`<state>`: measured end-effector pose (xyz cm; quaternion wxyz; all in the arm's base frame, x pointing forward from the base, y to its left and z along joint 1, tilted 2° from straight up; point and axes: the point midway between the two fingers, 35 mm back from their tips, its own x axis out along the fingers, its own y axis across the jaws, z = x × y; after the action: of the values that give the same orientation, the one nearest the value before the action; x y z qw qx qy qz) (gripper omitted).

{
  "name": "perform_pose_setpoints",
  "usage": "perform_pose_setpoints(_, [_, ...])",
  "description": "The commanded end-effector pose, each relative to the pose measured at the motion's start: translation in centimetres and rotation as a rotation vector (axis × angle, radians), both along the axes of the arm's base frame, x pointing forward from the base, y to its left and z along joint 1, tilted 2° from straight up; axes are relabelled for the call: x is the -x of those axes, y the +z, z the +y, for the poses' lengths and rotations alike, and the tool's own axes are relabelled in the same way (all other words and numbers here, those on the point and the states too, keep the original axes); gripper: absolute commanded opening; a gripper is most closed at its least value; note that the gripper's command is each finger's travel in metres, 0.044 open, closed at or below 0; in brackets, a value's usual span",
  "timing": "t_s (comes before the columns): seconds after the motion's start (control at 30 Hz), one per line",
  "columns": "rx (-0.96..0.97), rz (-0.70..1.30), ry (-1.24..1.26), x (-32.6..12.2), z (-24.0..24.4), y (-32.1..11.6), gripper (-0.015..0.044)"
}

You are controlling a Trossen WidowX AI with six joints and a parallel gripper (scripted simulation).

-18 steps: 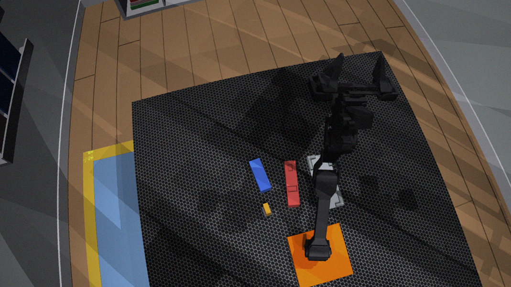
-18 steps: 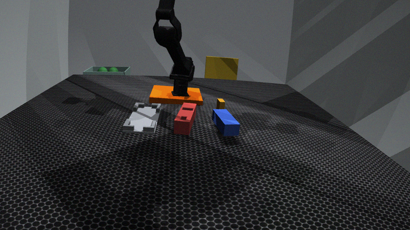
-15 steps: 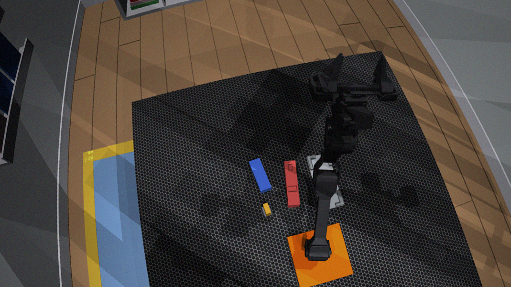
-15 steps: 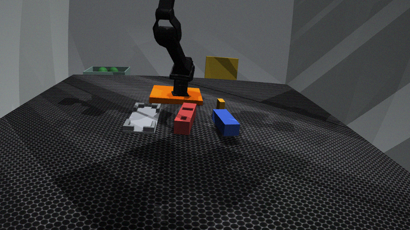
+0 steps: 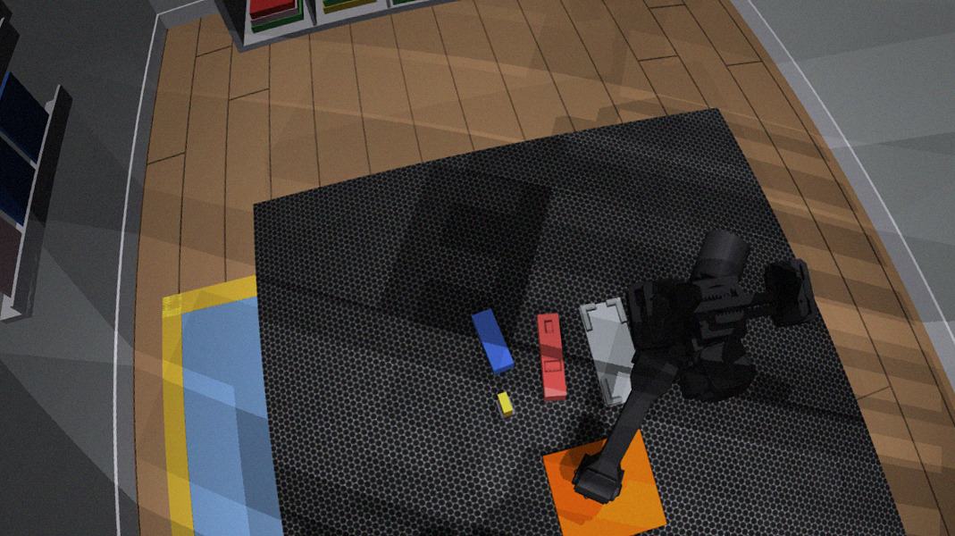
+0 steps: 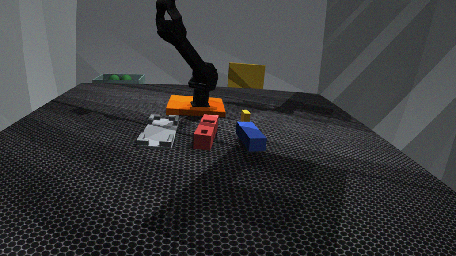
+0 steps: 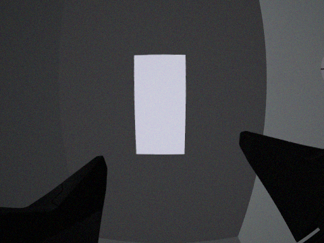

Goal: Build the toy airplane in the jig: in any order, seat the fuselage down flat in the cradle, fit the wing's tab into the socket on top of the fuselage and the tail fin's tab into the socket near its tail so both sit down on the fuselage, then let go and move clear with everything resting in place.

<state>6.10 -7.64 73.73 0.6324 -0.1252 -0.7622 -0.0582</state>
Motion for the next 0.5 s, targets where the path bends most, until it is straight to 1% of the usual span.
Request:
perform_pose_setpoints(0.0, [0.186,-0.077,0.016,5.2,5.3,-0.6,0.0440])
perform_pose_setpoints(0.1, [0.325,-0.097,0.020,7.6,9.3,-1.5,0.0440])
perform_pose_setpoints(0.23, [0.510,-0.077,0.015,9.2,14.7,-3.3,0.0440])
perform_pose_setpoints(0.33, [0.650,-0.031,0.007,9.3,18.8,-5.0,0.0440])
perform_pose_setpoints(0.47, [0.823,0.074,0.007,8.2,23.7,-7.7,0.0440])
